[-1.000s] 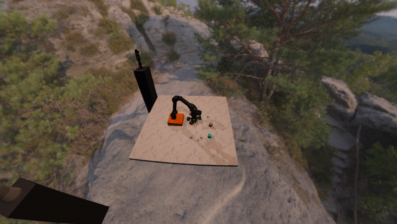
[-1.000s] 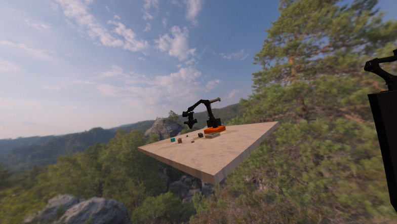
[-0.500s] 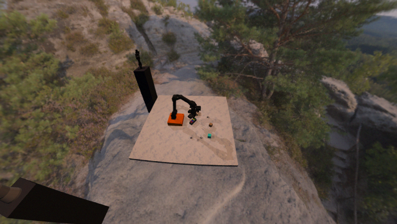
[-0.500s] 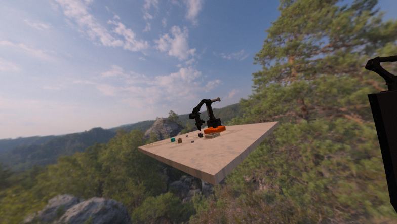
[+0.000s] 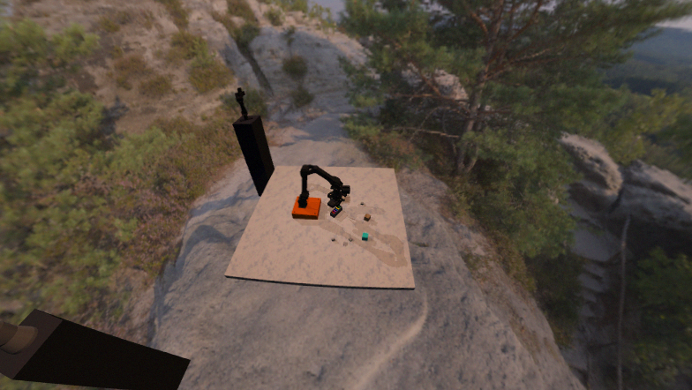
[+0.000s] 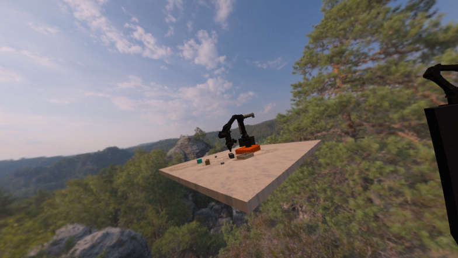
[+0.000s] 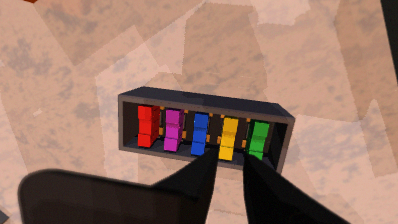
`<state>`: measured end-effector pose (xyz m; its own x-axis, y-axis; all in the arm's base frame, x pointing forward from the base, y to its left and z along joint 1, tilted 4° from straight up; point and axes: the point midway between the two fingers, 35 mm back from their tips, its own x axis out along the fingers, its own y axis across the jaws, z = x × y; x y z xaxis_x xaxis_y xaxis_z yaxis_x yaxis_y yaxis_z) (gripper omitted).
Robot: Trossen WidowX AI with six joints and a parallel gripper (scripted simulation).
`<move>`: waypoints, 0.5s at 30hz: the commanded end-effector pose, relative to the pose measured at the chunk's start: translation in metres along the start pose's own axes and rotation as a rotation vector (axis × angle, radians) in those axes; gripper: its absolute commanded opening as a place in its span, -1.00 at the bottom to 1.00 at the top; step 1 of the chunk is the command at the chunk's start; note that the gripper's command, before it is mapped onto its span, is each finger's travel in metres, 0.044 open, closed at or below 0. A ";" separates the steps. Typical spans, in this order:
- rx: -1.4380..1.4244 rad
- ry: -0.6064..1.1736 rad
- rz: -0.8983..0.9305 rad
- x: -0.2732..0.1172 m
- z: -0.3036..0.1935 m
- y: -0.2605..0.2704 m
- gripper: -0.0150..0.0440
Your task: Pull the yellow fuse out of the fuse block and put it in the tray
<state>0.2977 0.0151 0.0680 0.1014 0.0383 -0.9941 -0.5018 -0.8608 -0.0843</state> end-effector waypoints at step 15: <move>-0.003 -0.005 -0.001 0.018 0.001 0.001 -0.25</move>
<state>0.2991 0.0149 0.0535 0.1013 0.0382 -0.9941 -0.5017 -0.8609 -0.0843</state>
